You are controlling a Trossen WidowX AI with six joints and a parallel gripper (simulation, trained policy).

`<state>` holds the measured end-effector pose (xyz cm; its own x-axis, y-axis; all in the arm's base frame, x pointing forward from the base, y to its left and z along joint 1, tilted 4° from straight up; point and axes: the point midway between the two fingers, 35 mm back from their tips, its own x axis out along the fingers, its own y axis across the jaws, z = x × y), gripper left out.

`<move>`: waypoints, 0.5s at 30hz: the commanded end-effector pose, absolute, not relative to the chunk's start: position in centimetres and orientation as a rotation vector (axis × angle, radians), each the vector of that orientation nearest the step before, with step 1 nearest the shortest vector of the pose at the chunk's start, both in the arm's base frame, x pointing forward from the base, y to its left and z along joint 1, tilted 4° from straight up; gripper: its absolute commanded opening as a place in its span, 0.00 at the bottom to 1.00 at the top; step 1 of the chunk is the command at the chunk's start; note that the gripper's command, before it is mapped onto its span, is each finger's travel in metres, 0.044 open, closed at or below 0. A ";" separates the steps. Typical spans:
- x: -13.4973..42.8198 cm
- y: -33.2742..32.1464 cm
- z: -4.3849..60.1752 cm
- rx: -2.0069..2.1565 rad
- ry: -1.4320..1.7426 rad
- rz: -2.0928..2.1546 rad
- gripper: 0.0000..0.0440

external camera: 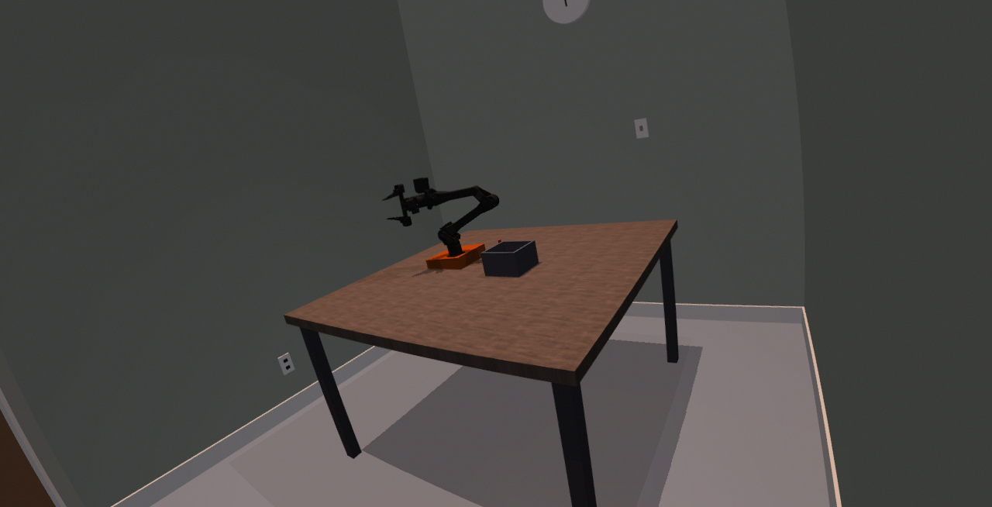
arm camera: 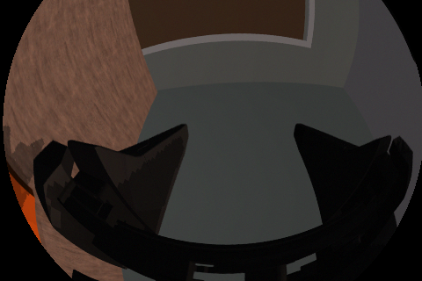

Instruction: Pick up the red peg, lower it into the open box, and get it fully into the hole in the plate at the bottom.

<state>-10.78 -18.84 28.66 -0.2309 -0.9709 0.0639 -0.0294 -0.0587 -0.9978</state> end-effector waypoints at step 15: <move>-5.8 -21.7 28.1 -0.866 0.958 -1.387 1.00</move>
